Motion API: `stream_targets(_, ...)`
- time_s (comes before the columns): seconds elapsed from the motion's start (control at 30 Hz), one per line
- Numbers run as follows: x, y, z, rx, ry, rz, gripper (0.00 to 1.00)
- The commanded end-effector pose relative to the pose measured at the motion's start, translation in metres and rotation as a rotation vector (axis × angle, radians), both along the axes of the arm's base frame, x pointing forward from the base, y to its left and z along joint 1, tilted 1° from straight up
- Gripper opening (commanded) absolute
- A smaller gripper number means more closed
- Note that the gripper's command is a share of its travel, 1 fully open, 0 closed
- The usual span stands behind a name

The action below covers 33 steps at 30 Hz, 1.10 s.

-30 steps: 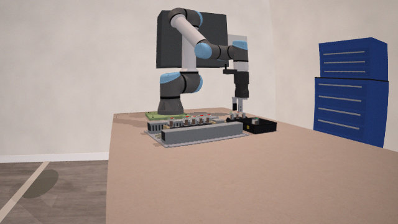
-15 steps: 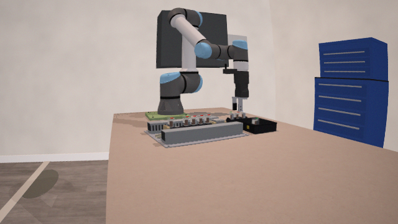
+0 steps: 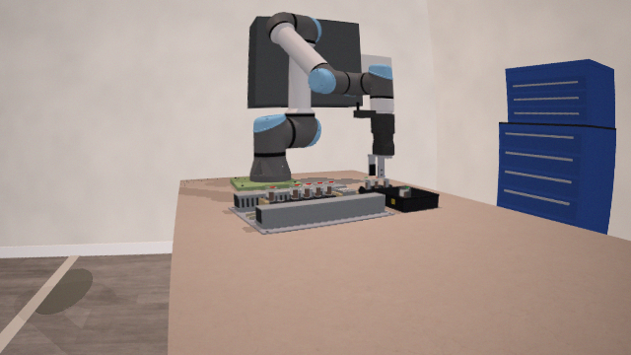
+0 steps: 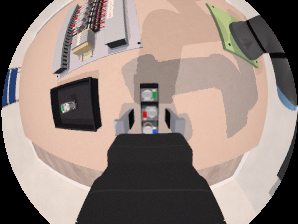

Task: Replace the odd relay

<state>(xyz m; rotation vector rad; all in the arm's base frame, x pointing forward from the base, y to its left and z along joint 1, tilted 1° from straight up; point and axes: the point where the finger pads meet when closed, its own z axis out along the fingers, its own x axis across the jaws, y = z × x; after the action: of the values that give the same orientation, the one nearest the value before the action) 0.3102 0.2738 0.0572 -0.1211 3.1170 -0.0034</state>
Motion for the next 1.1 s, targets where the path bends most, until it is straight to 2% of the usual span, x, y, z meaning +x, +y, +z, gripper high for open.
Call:
stream_targets(0.0,0.0,0.0,-0.004,0.0,-0.001,0.0,1.0)
stream_targets(0.9,0.0,0.0,-0.012,0.0,-0.001,0.0,1.0)
stream_targets(1.07,0.001,0.0,-0.02,0.0,-0.001,0.0,1.0)
